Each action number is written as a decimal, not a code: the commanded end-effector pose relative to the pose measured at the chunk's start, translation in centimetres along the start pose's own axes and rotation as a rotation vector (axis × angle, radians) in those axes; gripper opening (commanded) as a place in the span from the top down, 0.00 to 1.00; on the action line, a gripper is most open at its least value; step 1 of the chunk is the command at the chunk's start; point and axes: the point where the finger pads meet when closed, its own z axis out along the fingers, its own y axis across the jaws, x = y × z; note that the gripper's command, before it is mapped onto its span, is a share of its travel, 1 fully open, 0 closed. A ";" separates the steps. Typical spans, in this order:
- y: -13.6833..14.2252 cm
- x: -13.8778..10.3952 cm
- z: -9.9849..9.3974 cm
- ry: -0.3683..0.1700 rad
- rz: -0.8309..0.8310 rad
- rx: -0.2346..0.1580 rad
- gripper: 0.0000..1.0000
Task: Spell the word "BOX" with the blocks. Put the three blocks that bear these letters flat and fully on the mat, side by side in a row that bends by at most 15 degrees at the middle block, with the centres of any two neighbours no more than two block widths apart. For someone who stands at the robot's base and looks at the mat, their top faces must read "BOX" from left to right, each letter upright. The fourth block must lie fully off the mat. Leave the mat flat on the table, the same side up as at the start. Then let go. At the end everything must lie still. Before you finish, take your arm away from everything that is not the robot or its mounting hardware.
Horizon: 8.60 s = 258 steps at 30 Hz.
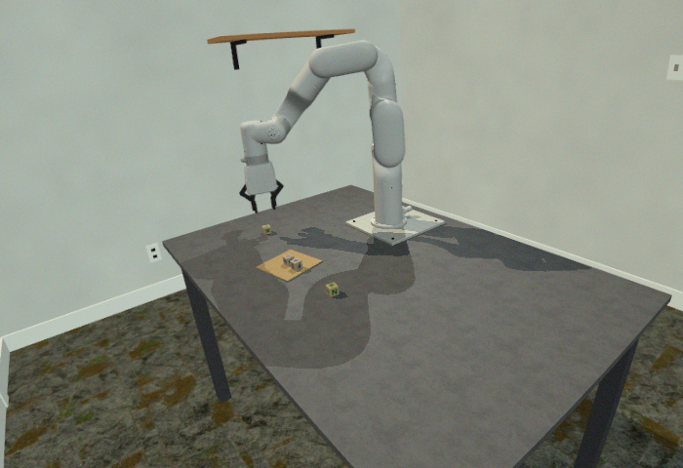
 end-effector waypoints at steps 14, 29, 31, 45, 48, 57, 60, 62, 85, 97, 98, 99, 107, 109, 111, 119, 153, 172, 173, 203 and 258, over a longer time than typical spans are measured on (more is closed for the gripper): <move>-0.1 0.0 0.3 0.001 0.000 0.003 0.37; -0.2 0.0 1.9 0.001 0.000 0.003 0.37; -0.2 0.0 2.3 0.001 0.000 0.003 0.37; -0.3 0.0 4.0 0.001 0.000 0.003 0.37; -0.4 0.0 4.3 0.001 0.000 0.003 0.37; -0.4 0.0 4.9 0.001 0.000 0.003 0.37; -0.4 0.0 4.9 0.001 0.000 0.003 0.37; -0.4 0.0 5.0 0.001 0.000 0.003 0.37; -0.4 0.0 5.0 0.001 0.000 0.003 0.37; -0.4 0.0 5.0 0.001 0.000 0.003 0.37; -0.4 0.0 5.0 0.001 0.000 0.003 0.37; -0.4 0.0 5.0 0.001 0.000 0.003 0.37; -0.4 0.0 5.0 0.001 0.000 0.003 0.37; -0.4 0.0 5.0 0.001 0.000 0.003 0.37; -0.4 0.0 5.0 0.001 0.000 0.003 0.37; -0.4 0.0 5.0 0.001 0.000 0.003 0.37; -0.4 0.0 5.0 0.001 0.000 0.003 0.37; -0.4 0.0 5.0 0.001 0.000 0.003 0.37; -0.4 0.0 5.0 0.001 0.000 0.003 0.37; -0.4 0.0 5.0 0.001 0.000 0.003 0.37; -0.4 0.0 5.1 0.001 0.000 0.003 0.37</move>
